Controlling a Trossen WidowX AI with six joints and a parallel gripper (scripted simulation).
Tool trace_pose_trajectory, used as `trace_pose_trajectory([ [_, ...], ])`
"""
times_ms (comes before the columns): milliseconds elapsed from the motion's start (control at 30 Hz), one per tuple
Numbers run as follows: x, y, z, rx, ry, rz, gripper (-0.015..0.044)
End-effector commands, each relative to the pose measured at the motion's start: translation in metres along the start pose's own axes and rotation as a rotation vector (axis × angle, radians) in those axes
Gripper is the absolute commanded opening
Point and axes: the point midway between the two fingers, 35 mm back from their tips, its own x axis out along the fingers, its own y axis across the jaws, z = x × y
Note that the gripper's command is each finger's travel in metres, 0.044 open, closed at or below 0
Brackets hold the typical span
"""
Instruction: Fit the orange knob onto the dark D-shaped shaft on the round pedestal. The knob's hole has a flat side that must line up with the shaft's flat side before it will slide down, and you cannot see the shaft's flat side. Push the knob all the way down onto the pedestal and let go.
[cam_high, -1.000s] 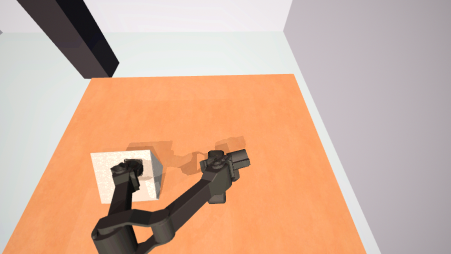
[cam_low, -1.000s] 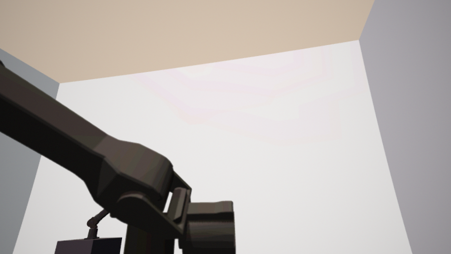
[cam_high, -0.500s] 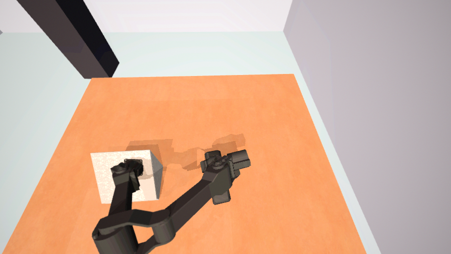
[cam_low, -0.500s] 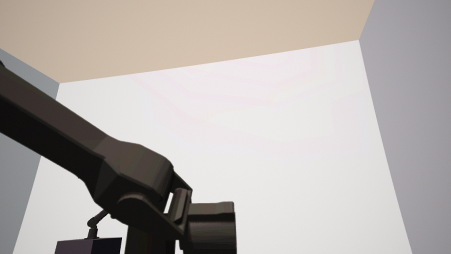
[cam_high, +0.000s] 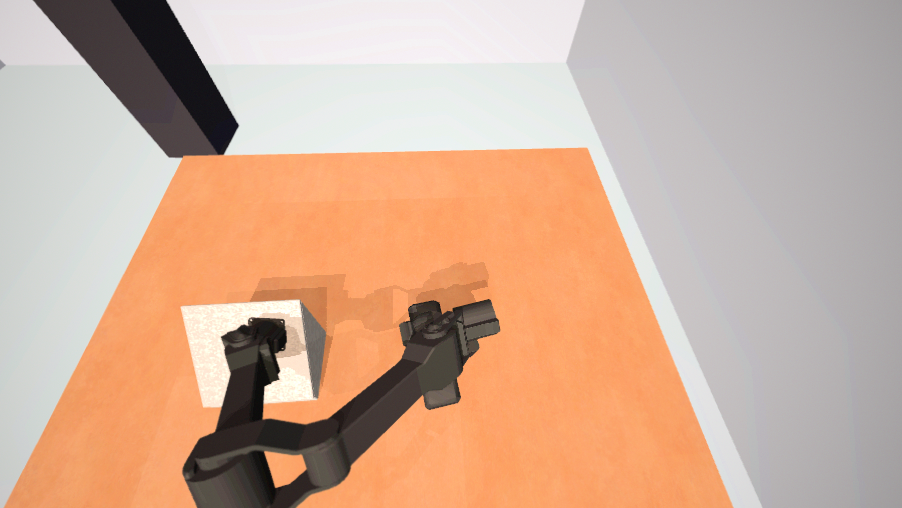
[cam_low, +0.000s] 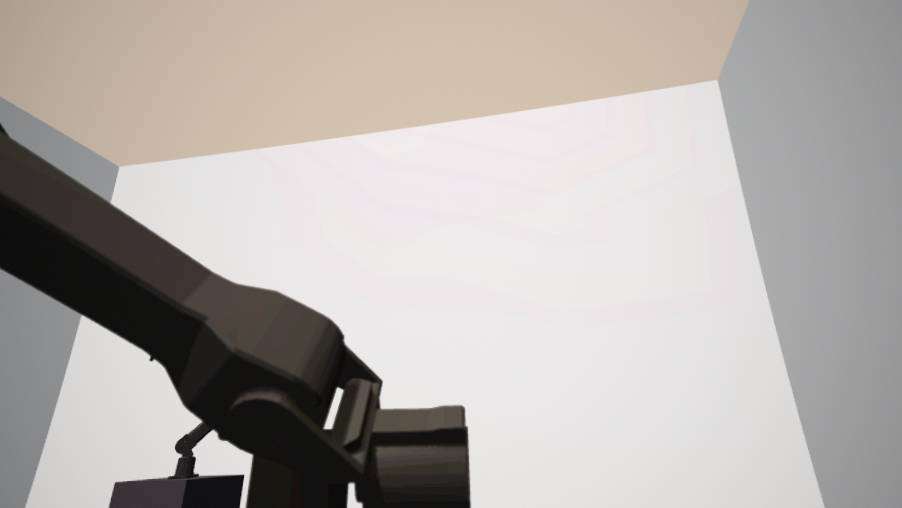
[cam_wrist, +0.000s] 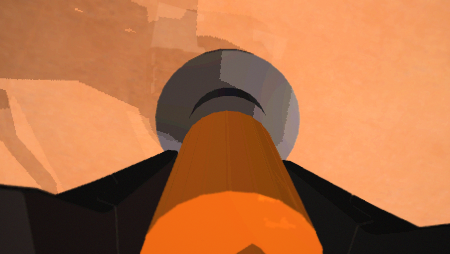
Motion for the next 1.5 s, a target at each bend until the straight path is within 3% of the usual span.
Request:
trace_pose_trajectory([
  [0, 0.0002, -0.0005, 0.0005, -0.004, 0.000, -0.003, 0.0000],
  [433, -0.0042, -0.0016, 0.0028, -0.012, -0.001, -0.003, 0.0000],
  [700, -0.0025, -0.0023, 0.0038, -0.213, 0.000, -0.003, 0.0000],
  [1467, 0.0001, -0.0003, -0.0003, -0.213, 0.000, -0.003, 0.0000],
])
